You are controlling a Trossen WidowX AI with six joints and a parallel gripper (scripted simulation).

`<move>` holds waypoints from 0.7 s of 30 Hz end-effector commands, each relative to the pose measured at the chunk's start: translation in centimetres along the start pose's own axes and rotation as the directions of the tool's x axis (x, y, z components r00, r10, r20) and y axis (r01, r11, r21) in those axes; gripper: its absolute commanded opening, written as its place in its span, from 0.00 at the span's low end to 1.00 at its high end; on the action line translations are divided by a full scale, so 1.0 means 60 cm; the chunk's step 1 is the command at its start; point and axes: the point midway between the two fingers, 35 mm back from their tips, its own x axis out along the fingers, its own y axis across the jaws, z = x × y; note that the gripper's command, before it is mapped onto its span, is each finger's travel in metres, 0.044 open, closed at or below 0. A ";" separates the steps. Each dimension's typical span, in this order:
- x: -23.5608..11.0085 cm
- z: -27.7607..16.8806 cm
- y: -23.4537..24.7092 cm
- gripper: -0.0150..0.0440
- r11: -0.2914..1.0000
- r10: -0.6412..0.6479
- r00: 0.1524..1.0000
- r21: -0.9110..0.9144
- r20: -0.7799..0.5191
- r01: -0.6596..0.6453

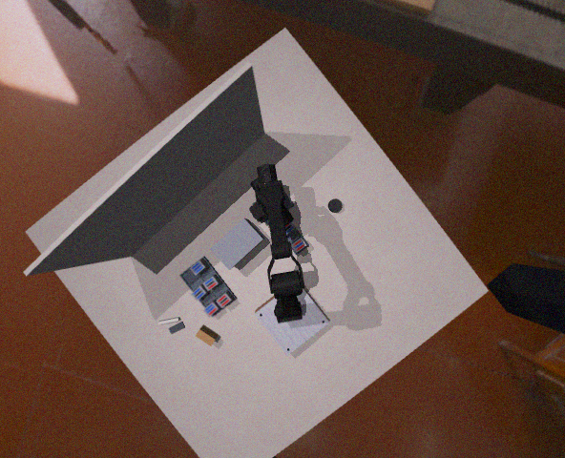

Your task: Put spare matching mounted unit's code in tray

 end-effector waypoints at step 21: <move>0.004 0.001 0.002 0.97 1.000 0.003 1.000 0.000 0.001 -0.003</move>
